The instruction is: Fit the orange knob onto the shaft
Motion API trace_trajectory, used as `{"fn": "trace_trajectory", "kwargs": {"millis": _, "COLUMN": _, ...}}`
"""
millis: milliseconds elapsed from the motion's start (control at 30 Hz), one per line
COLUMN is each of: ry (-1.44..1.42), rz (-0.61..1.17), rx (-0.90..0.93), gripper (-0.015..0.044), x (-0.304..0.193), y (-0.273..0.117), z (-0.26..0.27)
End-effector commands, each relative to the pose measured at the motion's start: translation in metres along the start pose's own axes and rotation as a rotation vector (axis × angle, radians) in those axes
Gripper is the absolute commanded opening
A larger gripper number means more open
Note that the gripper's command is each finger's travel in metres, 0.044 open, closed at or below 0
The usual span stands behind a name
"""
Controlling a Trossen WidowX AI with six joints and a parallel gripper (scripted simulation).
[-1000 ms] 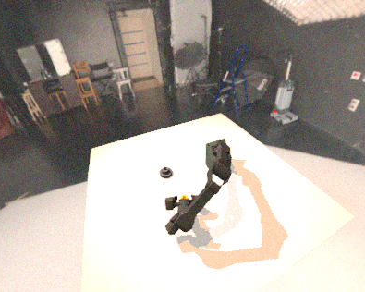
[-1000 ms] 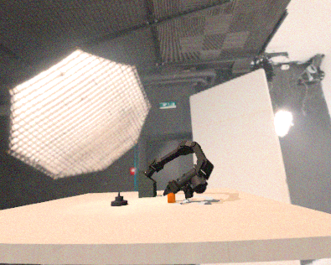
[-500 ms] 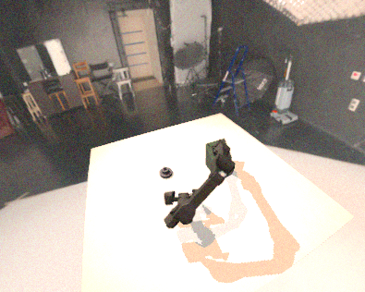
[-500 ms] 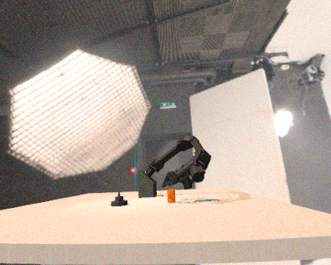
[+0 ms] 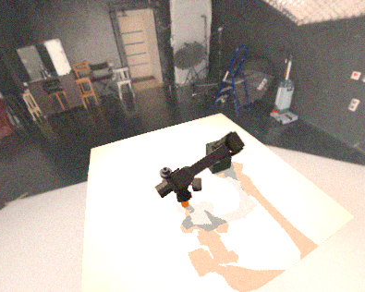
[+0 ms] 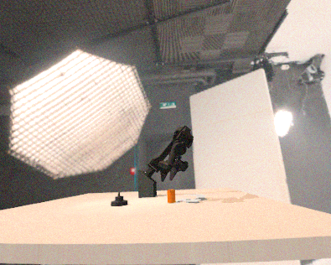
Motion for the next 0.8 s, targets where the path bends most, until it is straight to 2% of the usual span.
{"fn": "trace_trajectory", "kwargs": {"millis": 0, "ry": -0.040, "rz": -0.362, "rx": 0.057, "gripper": 0.0440, "x": -0.0332, "y": -0.0126, "z": -0.0048}}
{"fn": "trace_trajectory", "kwargs": {"millis": 67, "ry": -0.049, "rz": -0.418, "rx": 0.061, "gripper": 0.0440, "x": -0.0385, "y": -0.0141, "z": -0.0054}}
{"fn": "trace_trajectory", "kwargs": {"millis": 467, "ry": -0.033, "rz": -0.417, "rx": 0.065, "gripper": 0.0440, "x": -0.0385, "y": -0.0141, "z": -0.0054}}
{"fn": "trace_trajectory", "kwargs": {"millis": 767, "ry": 0.780, "rz": -0.366, "rx": 0.233, "gripper": 0.0440, "x": -0.0381, "y": -0.0133, "z": -0.0054}}
Point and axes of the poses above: the point midway between the two fingers, 35 mm back from their tips, its own y axis out along the fingers, its own z axis across the jaws, x = y × z, the point moved 9 cm from there along -y, back along the fingers, and after that the axes turned 12 degrees about y, right-handed, at the moved point
